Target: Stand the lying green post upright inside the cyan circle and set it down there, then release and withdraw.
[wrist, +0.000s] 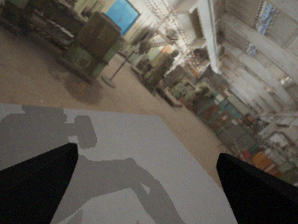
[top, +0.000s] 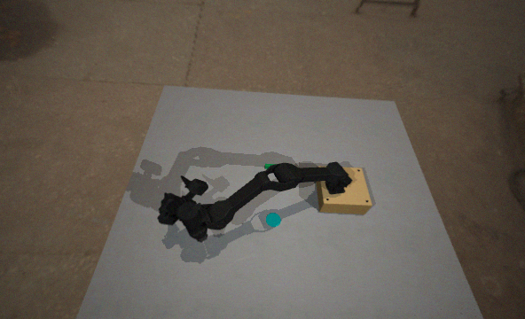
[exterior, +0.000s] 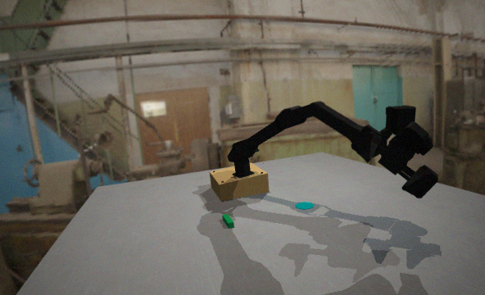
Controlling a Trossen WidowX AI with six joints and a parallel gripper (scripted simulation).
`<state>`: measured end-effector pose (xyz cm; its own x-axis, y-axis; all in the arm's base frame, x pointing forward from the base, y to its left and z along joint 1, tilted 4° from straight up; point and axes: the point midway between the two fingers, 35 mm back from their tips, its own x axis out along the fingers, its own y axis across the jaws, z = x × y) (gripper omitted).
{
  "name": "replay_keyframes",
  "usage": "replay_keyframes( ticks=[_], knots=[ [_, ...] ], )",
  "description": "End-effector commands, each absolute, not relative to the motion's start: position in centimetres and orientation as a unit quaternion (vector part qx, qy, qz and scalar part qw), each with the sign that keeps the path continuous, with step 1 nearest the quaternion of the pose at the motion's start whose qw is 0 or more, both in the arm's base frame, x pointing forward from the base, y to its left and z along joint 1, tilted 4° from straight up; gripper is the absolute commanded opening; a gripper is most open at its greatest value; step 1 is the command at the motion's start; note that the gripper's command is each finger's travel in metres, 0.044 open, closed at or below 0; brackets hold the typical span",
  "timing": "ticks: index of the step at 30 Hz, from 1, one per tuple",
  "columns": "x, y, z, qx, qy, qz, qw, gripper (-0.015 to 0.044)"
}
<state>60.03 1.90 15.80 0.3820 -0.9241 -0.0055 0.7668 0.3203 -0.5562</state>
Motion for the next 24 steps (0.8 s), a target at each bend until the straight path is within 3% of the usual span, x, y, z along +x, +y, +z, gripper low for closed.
replay_keyframes(
  ticks=[1,7,15,24],
  knots=[
    [60.1,1.7,15.8,-0.239,0.163,-0.53,0.797,0.0374],
    [60.7,-4.0,16.9,-0.27,0.196,-0.487,0.807,0.0232],
    [58.3,-12.1,17.0,-0.313,0.301,-0.412,0.801,0.0232],
    [51.5,-19.0,15.3,-0.298,0.435,-0.316,0.789,0.0232]
  ],
)
